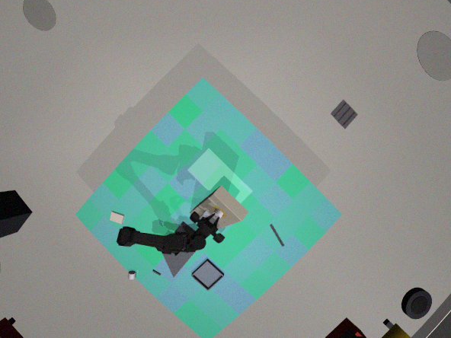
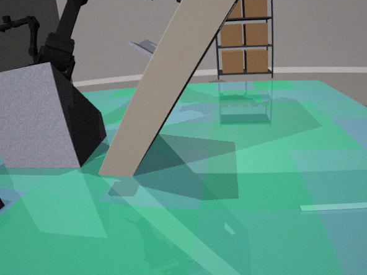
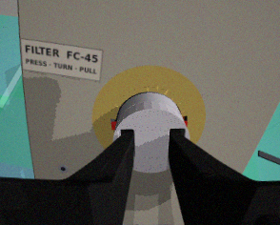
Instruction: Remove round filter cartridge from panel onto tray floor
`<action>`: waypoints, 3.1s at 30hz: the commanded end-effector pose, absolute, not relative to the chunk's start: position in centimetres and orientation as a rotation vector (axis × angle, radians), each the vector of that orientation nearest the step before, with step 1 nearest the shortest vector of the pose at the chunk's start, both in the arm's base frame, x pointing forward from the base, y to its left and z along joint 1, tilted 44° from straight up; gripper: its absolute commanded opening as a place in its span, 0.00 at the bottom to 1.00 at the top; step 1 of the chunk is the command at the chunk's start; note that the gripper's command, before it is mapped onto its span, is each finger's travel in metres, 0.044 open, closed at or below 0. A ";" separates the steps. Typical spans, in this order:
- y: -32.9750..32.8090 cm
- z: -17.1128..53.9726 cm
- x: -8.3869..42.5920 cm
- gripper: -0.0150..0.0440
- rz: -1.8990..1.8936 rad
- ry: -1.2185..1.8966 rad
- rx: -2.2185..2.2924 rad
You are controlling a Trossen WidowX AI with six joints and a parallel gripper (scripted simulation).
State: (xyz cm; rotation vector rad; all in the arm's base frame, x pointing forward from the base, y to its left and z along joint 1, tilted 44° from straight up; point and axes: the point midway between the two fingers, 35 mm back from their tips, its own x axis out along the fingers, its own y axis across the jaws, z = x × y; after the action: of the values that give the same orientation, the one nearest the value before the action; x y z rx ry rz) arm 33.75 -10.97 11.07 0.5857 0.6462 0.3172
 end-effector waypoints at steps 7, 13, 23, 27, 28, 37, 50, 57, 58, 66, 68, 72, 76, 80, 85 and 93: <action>-12.9 13.1 30.3 0.25 0.310 0.636 0.570; -12.4 12.5 29.9 0.25 0.310 0.636 0.570; -10.5 10.5 28.1 0.25 0.310 0.636 0.570; -9.7 9.6 27.4 0.25 0.310 0.636 0.570; -9.5 9.4 27.2 0.25 0.310 0.636 0.570; -8.8 8.6 26.5 0.39 0.308 0.643 0.572; -8.5 8.4 26.2 0.44 0.310 0.636 0.571; -12.4 12.6 30.0 0.44 0.310 0.636 0.570; -12.7 12.9 30.3 0.44 0.310 0.636 0.570; -12.8 13.0 30.4 0.44 0.310 0.636 0.570; -13.0 13.1 30.4 0.49 0.310 0.636 0.570; -15.3 15.4 30.9 0.66 0.308 0.640 0.568; -17.9 18.1 31.0 0.84 0.306 0.640 0.569; -17.6 17.7 30.8 0.84 0.312 0.673 0.581; -12.2 12.1 28.0 0.77 0.377 0.937 0.651; -9.4 9.8 25.9 0.77 0.424 1.078 0.674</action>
State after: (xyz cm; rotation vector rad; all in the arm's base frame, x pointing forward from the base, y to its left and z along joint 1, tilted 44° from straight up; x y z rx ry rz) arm 26.23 -9.65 10.04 0.6802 1.0592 0.4200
